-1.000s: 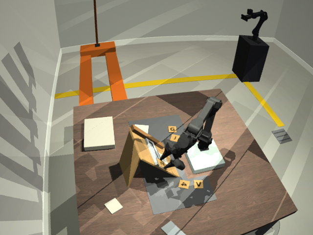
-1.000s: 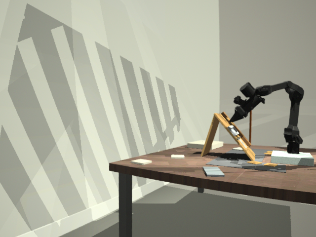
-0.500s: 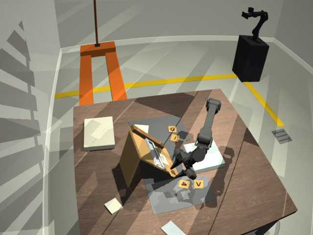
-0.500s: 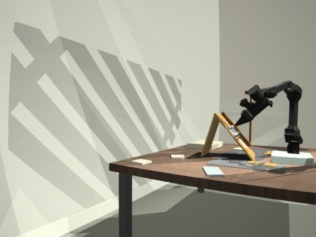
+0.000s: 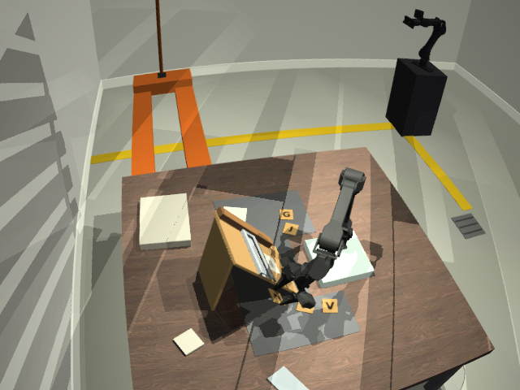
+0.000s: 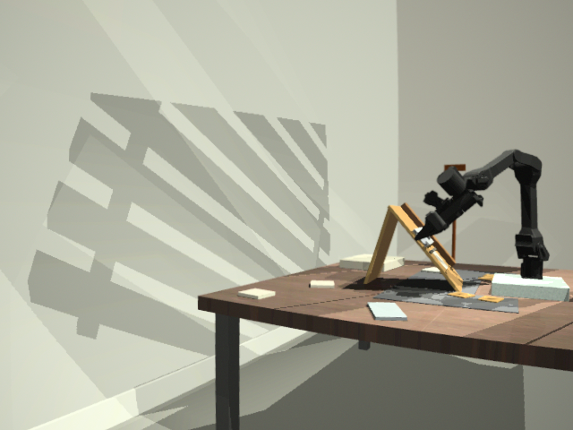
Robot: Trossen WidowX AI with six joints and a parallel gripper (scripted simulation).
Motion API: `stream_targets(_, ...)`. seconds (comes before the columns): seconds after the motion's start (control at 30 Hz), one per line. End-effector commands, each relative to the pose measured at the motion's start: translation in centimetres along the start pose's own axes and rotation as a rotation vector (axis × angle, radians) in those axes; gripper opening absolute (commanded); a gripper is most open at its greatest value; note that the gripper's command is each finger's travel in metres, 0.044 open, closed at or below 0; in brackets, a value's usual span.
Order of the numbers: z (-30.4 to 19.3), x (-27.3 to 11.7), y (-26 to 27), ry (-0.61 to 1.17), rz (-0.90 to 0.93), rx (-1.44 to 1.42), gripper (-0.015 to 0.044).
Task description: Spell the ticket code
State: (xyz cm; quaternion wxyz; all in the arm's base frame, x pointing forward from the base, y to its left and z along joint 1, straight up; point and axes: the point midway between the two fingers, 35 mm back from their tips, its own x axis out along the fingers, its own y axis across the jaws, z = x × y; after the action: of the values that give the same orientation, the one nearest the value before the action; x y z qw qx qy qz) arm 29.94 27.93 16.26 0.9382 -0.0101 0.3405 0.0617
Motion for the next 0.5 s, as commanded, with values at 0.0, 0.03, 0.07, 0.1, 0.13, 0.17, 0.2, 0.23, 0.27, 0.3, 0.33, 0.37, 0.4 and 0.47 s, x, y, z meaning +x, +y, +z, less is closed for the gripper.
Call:
stream_targets(0.0, 0.01, 0.23, 0.14, 0.001, 0.004, -0.005, 0.0)
stream_targets(0.03, 0.01, 0.23, 0.14, 0.001, 0.004, -0.005, 0.0)
stream_targets(0.07, 0.01, 0.23, 0.14, 0.001, 0.004, -0.005, 0.0)
stream_targets(0.1, 0.0, 0.24, 0.14, 0.001, 0.004, -0.005, 0.0)
stream_targets(0.13, 0.0, 0.24, 0.14, 0.001, 0.004, -0.005, 0.0)
stream_targets(0.17, 0.0, 0.25, 0.15, 0.001, 0.004, -0.005, 0.0)
stream_targets(0.2, -0.01, 0.26, 0.16, 0.001, 0.004, -0.005, 0.0)
stream_targets(0.23, 0.0, 0.25, 0.15, 0.001, 0.004, -0.005, 0.0)
stream_targets(0.27, 0.0, 0.24, 0.13, 0.001, 0.004, -0.005, 0.0)
stream_targets(0.3, 0.01, 0.23, 0.11, 0.001, 0.004, -0.005, 0.0)
stream_targets(0.33, 0.02, 0.21, 0.07, 0.001, 0.004, -0.005, 0.0)
stream_targets(0.37, 0.02, 0.2, 0.03, 0.001, 0.004, -0.005, 0.0)
stream_targets(0.4, 0.03, 0.18, -0.02, 0.001, 0.004, -0.005, 0.0)
stream_targets(0.47, 0.04, 0.16, -0.13, 0.001, 0.004, -0.005, 0.0)
